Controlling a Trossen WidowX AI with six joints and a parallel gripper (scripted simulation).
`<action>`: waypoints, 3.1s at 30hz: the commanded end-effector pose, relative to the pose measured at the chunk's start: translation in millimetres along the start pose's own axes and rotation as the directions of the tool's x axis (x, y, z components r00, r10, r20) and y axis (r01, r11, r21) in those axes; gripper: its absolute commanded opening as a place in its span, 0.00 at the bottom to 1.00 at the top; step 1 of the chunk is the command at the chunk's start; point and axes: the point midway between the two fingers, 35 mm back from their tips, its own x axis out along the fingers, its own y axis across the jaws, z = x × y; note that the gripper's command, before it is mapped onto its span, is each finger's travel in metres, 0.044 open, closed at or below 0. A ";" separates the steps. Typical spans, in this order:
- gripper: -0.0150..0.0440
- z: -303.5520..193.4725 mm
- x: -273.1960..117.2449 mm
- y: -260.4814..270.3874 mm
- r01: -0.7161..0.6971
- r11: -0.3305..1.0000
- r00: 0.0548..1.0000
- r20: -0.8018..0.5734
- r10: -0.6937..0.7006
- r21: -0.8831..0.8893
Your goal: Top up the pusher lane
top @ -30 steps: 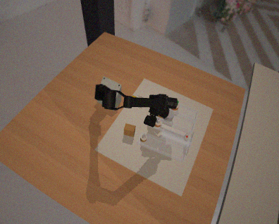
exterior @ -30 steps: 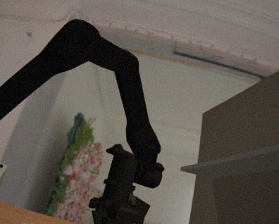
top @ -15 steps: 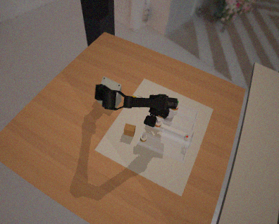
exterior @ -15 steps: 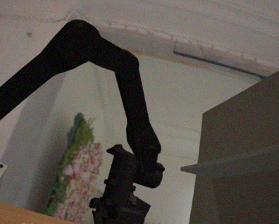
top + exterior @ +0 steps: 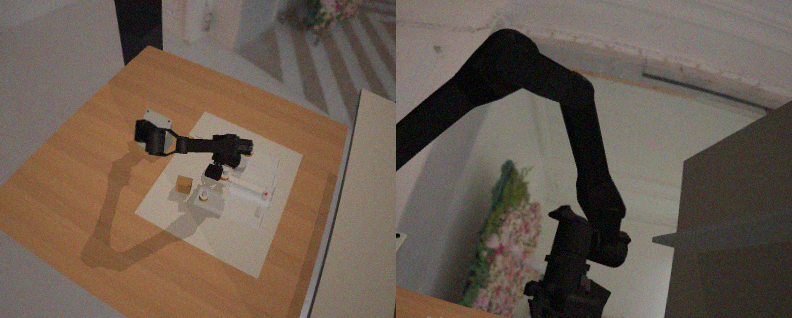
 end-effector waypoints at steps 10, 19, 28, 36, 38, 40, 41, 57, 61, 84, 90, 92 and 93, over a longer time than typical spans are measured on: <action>0.25 8.9 -1.8 -2.4 0.005 1.000 1.000 0.024 -0.005 0.015; 0.25 9.0 1.1 -2.4 0.005 1.000 1.000 0.024 -0.005 0.015; 0.25 9.1 4.1 -2.4 0.005 1.000 1.000 0.024 -0.005 0.015; 0.25 8.9 6.7 -2.4 0.005 1.000 1.000 0.024 -0.005 0.015; 0.25 8.8 7.4 -2.4 0.005 1.000 1.000 0.024 -0.005 0.015; 0.25 8.8 8.1 -2.4 0.005 1.000 1.000 0.024 -0.005 0.015; 0.25 8.7 8.4 -2.4 0.005 1.000 1.000 0.024 -0.005 0.015; 0.25 8.0 13.6 -2.5 0.005 1.000 1.000 0.024 -0.006 0.015; 0.25 7.8 14.9 -2.5 0.005 1.000 1.000 0.024 -0.006 0.015; 0.25 6.6 22.1 -2.0 0.006 1.000 1.000 0.024 -0.006 0.015; 0.25 5.5 22.8 -1.6 0.006 1.000 1.000 0.024 -0.006 0.015; 0.25 5.2 22.8 -1.6 0.006 1.000 1.000 0.024 -0.006 0.015; 0.25 5.0 22.8 -1.6 0.006 1.000 1.000 0.024 -0.006 0.015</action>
